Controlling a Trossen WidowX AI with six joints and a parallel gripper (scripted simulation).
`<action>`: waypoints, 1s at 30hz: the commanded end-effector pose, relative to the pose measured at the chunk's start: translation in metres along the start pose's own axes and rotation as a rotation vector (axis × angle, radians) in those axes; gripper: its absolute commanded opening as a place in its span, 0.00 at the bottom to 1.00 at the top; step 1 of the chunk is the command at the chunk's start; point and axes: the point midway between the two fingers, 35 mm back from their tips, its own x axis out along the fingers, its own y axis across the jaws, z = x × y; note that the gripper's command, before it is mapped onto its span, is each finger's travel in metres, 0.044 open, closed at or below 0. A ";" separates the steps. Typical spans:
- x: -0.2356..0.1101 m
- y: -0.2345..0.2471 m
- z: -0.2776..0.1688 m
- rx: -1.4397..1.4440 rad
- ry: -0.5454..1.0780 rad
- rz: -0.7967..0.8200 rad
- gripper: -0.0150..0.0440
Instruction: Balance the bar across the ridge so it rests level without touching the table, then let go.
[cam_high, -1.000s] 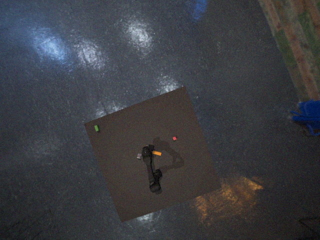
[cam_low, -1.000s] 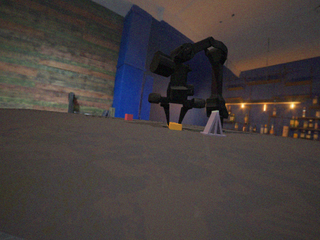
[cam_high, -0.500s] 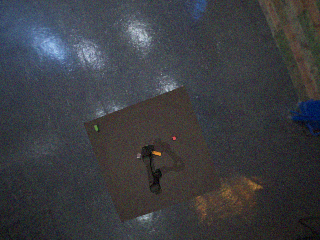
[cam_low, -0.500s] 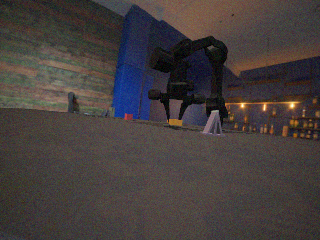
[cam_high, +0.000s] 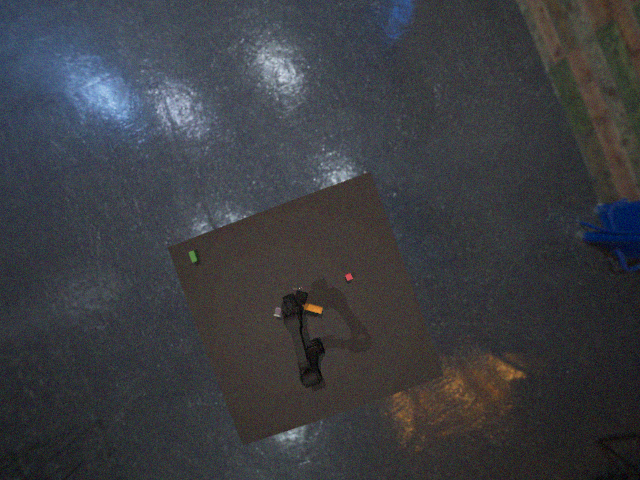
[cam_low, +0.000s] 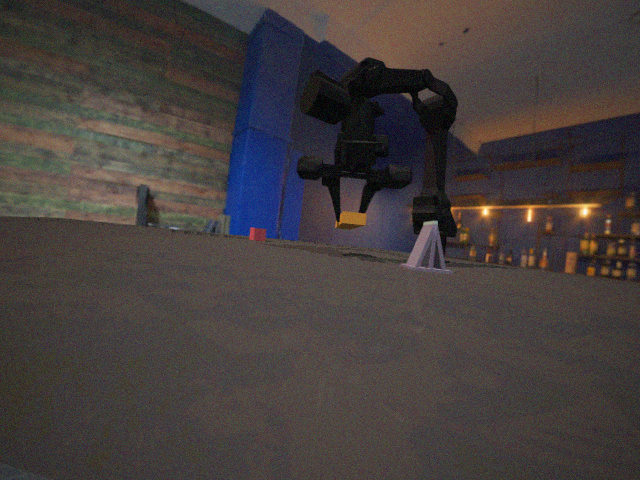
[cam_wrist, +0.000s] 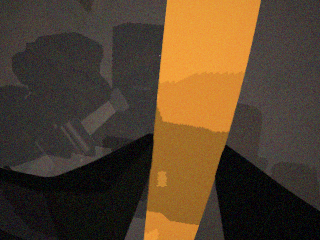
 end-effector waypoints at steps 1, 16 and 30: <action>-0.013 -0.001 0.001 -0.001 -0.010 -0.009 0.25; -0.052 0.003 -0.001 -0.002 -0.012 -0.008 0.25; -0.062 0.013 0.025 0.283 -0.016 -0.005 0.25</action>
